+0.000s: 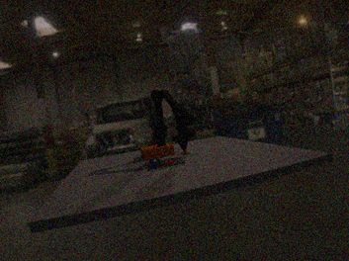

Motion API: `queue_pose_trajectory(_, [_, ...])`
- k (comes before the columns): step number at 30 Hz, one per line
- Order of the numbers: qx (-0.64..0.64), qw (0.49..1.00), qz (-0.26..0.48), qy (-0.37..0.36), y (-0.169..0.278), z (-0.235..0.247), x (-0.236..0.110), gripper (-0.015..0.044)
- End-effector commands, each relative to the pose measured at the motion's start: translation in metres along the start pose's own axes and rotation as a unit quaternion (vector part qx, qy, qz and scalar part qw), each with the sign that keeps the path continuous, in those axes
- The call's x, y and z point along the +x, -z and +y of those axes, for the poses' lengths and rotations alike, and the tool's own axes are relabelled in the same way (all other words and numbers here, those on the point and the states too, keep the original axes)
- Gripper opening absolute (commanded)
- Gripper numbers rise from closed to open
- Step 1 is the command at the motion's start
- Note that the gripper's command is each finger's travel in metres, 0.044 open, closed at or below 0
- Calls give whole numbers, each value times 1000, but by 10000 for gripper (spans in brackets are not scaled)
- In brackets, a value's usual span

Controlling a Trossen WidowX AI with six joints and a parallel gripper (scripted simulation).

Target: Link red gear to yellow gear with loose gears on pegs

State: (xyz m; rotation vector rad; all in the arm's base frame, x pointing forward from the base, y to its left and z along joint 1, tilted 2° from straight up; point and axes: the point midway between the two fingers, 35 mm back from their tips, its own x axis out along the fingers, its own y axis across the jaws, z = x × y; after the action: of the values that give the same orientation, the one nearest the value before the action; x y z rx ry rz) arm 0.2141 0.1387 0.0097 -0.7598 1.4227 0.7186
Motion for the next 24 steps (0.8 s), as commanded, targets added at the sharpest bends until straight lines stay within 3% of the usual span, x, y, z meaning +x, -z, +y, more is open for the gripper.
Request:
queue_pose_trajectory(1, [1,1000,-6,3,-6,-3,-14,0])
queue_pose_trajectory(24, [5,1000,0,-9,-8,-2,-70,0])
